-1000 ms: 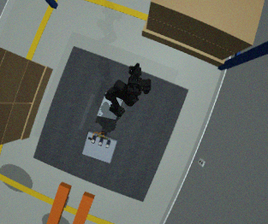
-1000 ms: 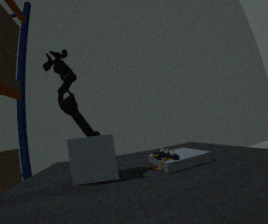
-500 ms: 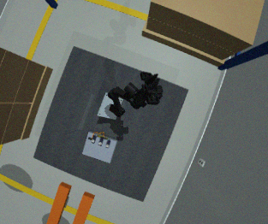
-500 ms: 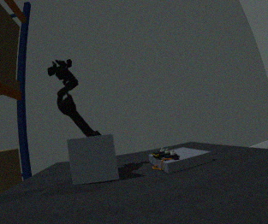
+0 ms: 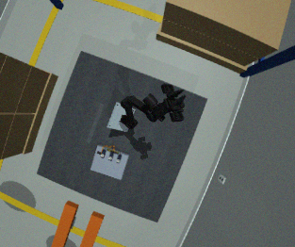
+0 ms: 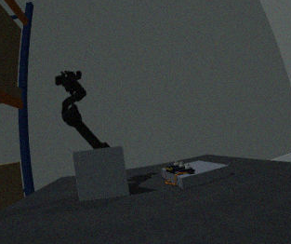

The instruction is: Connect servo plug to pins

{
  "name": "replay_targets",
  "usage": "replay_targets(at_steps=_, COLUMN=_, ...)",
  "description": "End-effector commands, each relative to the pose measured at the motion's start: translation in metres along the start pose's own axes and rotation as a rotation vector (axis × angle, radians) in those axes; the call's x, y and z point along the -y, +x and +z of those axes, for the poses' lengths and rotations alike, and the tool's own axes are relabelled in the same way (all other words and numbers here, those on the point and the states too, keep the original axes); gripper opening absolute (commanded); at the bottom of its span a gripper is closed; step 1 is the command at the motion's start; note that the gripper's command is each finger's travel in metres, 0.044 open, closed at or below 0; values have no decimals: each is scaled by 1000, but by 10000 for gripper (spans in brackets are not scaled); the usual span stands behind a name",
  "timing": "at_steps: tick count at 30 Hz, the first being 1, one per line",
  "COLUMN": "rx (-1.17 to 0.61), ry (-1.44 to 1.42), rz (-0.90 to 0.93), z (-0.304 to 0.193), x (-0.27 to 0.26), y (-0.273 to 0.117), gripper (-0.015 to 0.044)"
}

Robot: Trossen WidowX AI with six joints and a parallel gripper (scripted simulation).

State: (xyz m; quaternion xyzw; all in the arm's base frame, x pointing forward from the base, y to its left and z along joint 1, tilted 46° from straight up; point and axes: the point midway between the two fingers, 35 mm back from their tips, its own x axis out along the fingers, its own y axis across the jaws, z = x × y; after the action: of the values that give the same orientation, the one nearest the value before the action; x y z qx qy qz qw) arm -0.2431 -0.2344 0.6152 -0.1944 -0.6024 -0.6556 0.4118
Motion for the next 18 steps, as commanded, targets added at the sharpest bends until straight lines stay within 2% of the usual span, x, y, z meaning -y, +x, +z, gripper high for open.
replay_targets(at_steps=1, rx=24, ry=46, rz=47, z=15, x=-14, y=-4, gripper=115)
replay_targets(at_steps=18, rx=144, ry=257, rz=273, z=86, x=-74, y=-34, gripper=115)
